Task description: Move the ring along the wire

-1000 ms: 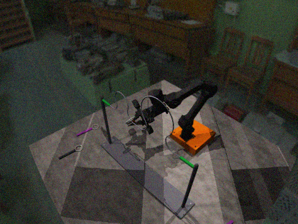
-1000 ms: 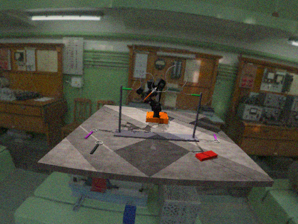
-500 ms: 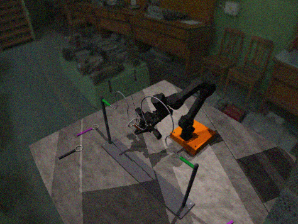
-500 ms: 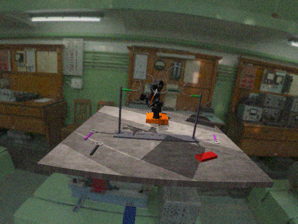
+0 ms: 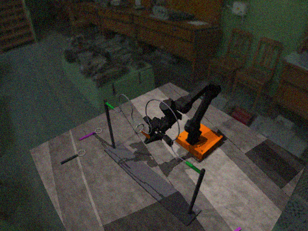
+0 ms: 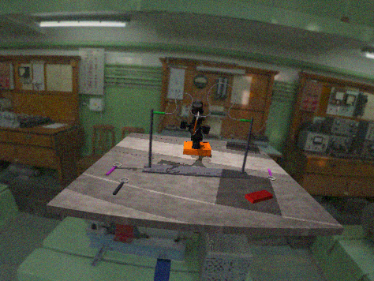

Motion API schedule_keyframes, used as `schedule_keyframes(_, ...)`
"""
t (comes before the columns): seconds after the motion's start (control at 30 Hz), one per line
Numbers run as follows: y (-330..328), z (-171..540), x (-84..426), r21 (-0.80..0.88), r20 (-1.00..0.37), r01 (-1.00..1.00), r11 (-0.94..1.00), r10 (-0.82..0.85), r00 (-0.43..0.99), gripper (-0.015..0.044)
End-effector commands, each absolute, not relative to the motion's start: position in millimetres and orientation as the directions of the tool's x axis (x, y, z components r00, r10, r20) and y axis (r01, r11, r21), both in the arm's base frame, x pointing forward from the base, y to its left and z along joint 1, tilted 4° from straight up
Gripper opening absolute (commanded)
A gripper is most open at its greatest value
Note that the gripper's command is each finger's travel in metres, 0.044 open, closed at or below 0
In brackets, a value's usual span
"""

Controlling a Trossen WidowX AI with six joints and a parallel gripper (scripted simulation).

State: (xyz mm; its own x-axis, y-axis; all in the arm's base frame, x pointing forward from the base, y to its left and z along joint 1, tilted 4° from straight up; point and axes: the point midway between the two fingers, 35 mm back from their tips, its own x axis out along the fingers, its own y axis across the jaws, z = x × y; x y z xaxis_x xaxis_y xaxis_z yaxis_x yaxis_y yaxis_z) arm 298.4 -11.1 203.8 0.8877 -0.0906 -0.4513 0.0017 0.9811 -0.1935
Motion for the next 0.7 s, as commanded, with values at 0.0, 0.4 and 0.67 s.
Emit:
schedule_keyframes(0.0,-4.7,203.5,297.4,-0.164,-0.456,0.007,0.986,-0.082,0.886,-0.0150)
schedule_keyframes(0.4,11.8,202.3,295.7,-0.122,-0.462,0.005,0.993,-0.061,0.885,-0.0150)
schedule_keyframes(0.67,23.2,201.5,294.5,-0.090,-0.467,0.004,0.996,-0.046,0.883,-0.0150)
